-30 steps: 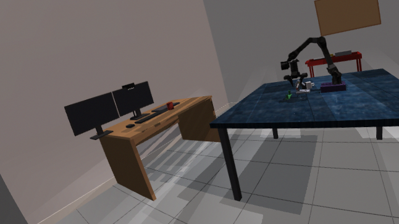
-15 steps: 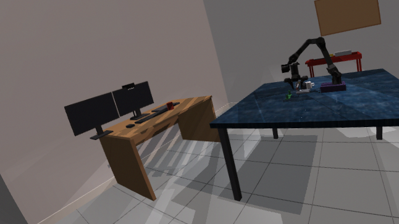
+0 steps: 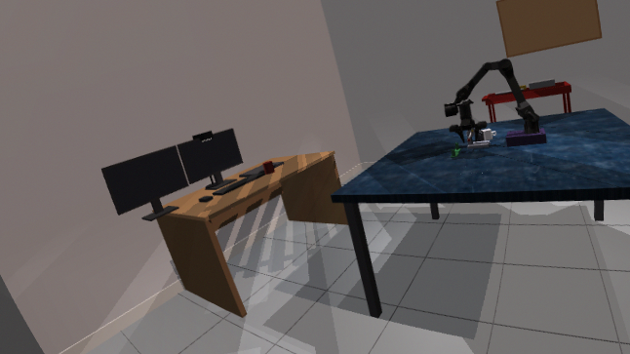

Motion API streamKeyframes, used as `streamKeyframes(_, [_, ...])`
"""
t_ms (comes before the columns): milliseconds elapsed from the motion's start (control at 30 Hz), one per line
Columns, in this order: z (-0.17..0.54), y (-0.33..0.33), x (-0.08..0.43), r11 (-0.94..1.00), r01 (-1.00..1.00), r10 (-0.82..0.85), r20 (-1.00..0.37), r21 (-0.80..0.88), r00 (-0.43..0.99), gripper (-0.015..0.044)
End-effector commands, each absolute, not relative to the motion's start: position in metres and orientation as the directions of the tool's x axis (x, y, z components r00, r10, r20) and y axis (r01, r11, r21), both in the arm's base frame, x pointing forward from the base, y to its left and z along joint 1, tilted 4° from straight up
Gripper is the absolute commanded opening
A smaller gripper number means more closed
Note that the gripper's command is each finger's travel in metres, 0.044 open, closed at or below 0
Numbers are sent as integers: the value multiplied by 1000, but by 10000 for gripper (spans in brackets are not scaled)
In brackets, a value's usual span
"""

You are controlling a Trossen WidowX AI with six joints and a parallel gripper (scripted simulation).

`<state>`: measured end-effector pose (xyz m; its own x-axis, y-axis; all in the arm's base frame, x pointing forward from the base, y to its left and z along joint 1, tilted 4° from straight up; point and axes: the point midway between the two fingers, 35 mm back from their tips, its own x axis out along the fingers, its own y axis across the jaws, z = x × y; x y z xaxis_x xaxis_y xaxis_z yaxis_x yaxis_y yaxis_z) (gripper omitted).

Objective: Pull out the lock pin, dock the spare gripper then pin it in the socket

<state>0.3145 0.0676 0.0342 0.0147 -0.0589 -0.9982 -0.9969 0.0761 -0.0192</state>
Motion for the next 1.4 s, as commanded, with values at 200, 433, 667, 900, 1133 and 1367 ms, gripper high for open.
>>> streamKeyframes(200, [32, 68, 314, 72, -997, -57, -998, -15, 11, 64])
streamKeyframes(433, [32, 68, 314, 72, -997, -57, -998, -15, 11, 0])
streamKeyframes(667, [33, 68, 314, 73, -997, -46, -999, -14, 10, 0])
streamKeyframes(900, [39, 71, 315, 79, -997, 59, -998, -8, 12, 0])
streamKeyframes(1133, [46, 75, 315, 81, -997, 150, -989, -1, 13, 0])
streamKeyframes(1367, [47, 79, 316, 82, -997, 168, -986, 4, 10, 0])
